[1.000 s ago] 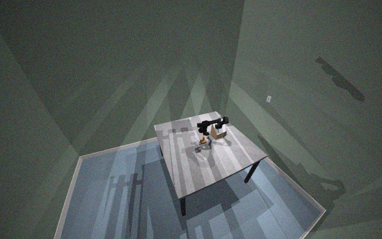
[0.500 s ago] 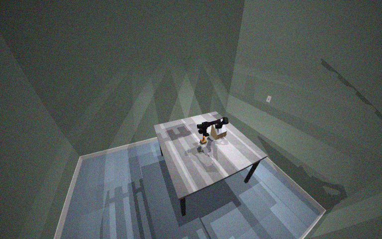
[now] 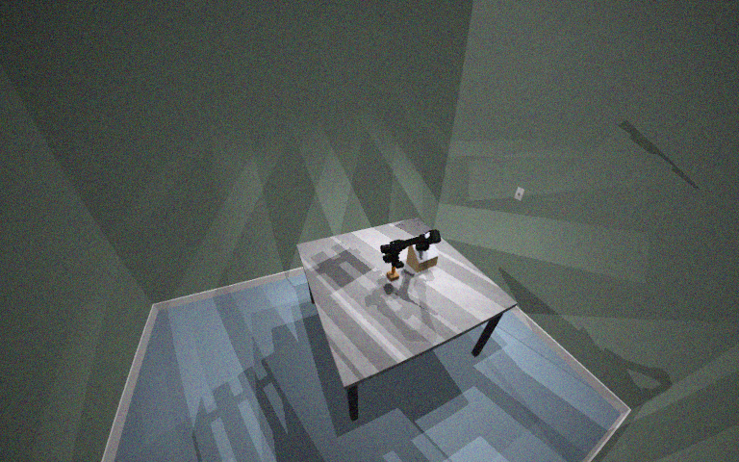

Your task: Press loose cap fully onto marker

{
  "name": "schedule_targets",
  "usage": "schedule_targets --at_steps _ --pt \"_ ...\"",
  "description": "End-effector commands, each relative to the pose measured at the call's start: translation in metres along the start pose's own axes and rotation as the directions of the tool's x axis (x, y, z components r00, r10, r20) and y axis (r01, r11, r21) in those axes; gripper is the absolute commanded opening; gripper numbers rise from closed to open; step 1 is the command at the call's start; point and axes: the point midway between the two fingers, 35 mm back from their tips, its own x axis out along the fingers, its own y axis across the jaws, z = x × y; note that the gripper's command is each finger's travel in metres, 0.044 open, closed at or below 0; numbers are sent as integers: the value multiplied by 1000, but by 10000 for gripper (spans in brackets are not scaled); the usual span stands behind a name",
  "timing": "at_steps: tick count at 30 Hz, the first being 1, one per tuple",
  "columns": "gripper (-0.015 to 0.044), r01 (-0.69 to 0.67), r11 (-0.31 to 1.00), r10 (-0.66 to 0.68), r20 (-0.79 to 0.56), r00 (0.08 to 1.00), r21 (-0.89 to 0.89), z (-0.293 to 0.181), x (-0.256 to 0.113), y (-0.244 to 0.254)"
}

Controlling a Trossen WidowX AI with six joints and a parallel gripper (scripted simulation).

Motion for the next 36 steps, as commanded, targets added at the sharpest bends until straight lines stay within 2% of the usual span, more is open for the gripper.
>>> schedule_targets --at_steps 1,7,13,20,36 --pt "0 0 1000 0 0 1000 0 0 0 0" --pt "0 1 1000 -1 0 1000 0 1 -3 0" --pt "0 4 1000 -4 -2 1000 2 1 -87 -2" --pt "0 4 1000 -4 -2 1000 2 1 -90 -1" --pt "420 4 1000 -4 -2 1000 2 1 -90 -1"
